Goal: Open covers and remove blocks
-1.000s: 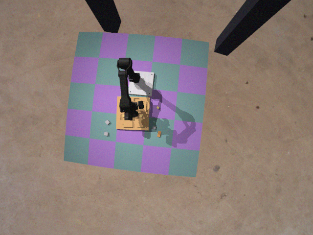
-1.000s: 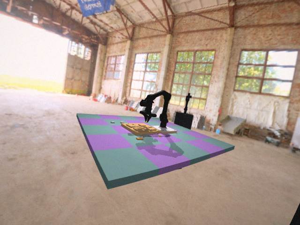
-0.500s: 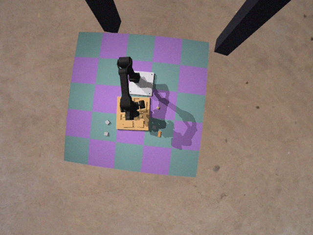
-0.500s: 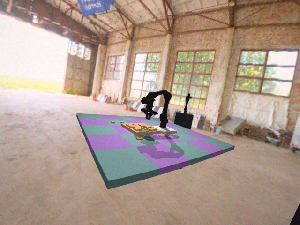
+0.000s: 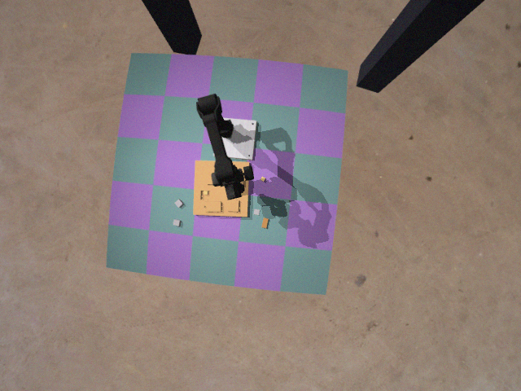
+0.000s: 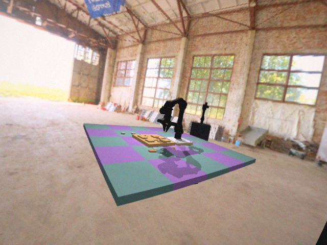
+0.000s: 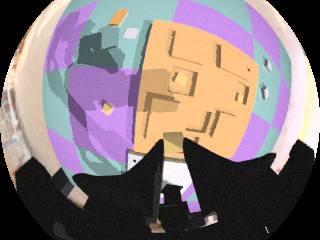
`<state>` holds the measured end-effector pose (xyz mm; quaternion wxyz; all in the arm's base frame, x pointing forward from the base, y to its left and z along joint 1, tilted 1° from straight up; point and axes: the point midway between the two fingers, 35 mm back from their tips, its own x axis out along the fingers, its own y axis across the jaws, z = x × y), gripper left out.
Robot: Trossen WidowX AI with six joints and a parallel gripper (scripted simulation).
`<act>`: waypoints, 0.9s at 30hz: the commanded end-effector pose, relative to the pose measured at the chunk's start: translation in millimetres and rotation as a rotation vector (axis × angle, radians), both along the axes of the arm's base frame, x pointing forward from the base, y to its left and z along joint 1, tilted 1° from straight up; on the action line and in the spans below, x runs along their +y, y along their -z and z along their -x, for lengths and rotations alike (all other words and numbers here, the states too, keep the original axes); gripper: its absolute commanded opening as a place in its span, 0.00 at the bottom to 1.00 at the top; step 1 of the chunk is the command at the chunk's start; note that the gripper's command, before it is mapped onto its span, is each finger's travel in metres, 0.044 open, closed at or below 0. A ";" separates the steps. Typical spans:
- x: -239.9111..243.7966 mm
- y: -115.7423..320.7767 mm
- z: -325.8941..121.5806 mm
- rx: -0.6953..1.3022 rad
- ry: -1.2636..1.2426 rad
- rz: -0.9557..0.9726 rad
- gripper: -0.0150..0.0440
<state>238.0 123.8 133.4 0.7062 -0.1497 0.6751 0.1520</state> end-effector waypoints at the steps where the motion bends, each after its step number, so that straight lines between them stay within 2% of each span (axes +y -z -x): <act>1: 12.9 0.8 5.4 0.005 0.003 0.003 0.39; 27: 94.8 1.6 65.5 0.010 0.003 -0.004 0.39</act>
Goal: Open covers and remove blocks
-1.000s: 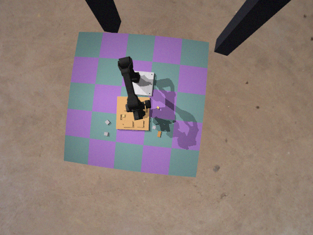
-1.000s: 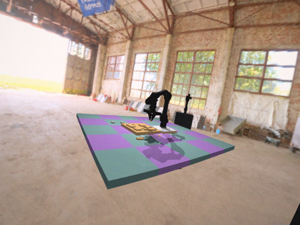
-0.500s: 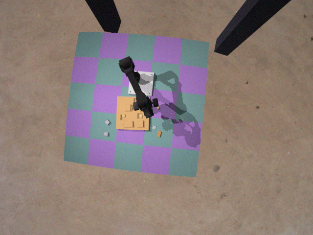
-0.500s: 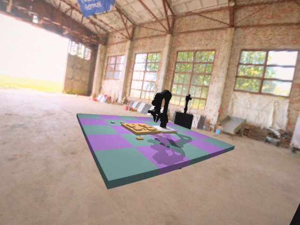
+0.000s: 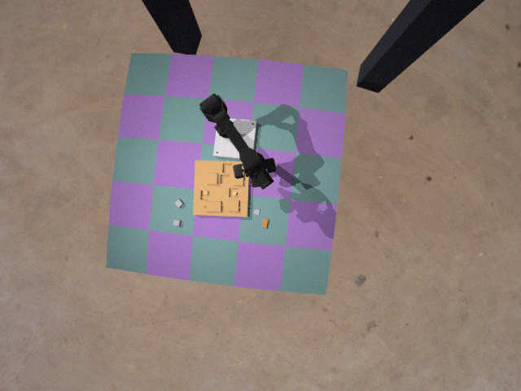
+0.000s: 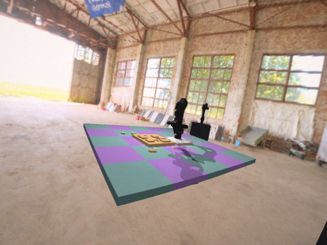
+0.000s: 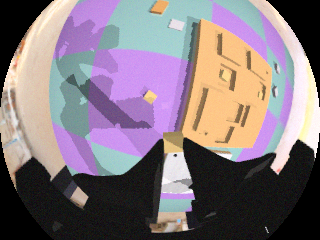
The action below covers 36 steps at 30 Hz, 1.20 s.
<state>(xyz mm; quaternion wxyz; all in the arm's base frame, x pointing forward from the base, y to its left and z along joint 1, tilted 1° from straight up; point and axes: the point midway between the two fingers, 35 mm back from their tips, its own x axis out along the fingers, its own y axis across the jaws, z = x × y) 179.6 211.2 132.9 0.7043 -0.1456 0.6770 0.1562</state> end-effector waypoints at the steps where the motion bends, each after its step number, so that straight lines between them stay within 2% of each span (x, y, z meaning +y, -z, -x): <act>1: 10.1 1.2 10.1 0.003 0.003 0.006 0.39; 10: 31.1 1.5 36.2 0.004 0.003 0.004 0.39; 36: 36.7 39.8 33.0 0.004 0.003 0.004 0.39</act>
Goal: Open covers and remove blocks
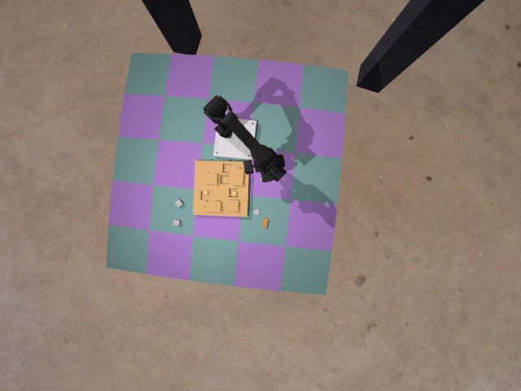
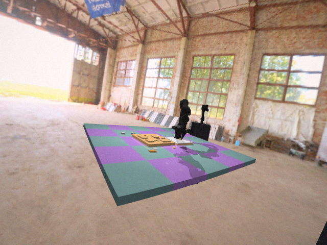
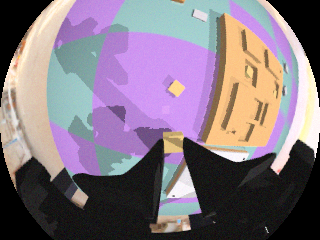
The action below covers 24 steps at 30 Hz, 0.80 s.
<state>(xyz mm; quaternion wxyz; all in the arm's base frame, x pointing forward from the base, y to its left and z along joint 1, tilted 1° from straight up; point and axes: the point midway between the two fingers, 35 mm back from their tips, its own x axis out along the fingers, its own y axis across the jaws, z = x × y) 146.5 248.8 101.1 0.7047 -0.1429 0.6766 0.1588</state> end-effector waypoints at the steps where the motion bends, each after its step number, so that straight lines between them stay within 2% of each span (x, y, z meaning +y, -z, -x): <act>1: -0.8 9.5 -0.2 0.004 0.003 0.011 0.39; 24: -0.8 47.4 -0.9 0.004 0.003 0.012 0.39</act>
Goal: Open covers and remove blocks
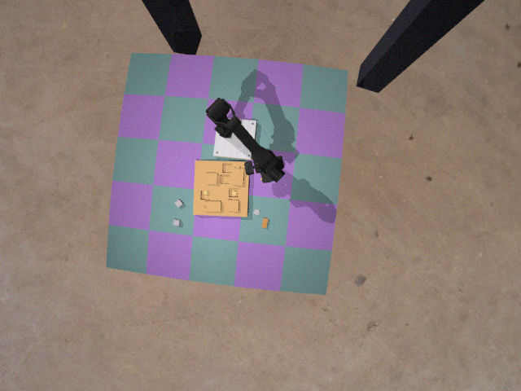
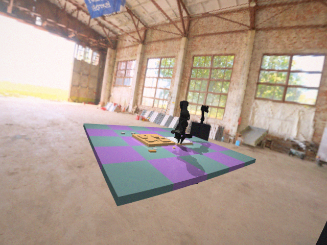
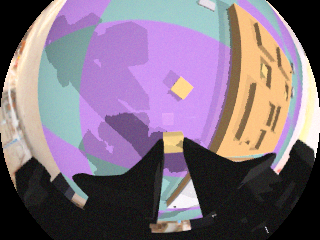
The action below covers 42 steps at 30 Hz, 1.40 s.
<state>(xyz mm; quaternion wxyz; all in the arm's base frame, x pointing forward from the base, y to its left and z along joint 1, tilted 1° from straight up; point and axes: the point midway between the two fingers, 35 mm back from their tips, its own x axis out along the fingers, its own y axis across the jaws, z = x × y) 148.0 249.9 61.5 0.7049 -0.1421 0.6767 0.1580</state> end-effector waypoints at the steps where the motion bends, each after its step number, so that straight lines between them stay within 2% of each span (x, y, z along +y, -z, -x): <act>1: -2.0 9.5 0.5 0.004 0.001 0.012 0.39; 23: -5.5 37.3 2.0 0.004 0.001 0.012 0.39; 36: -3.9 33.5 1.6 0.002 0.002 0.004 0.97; 37: -3.8 31.9 1.6 0.002 0.002 0.004 1.00; 42: -2.5 16.7 1.2 0.002 0.002 0.004 1.00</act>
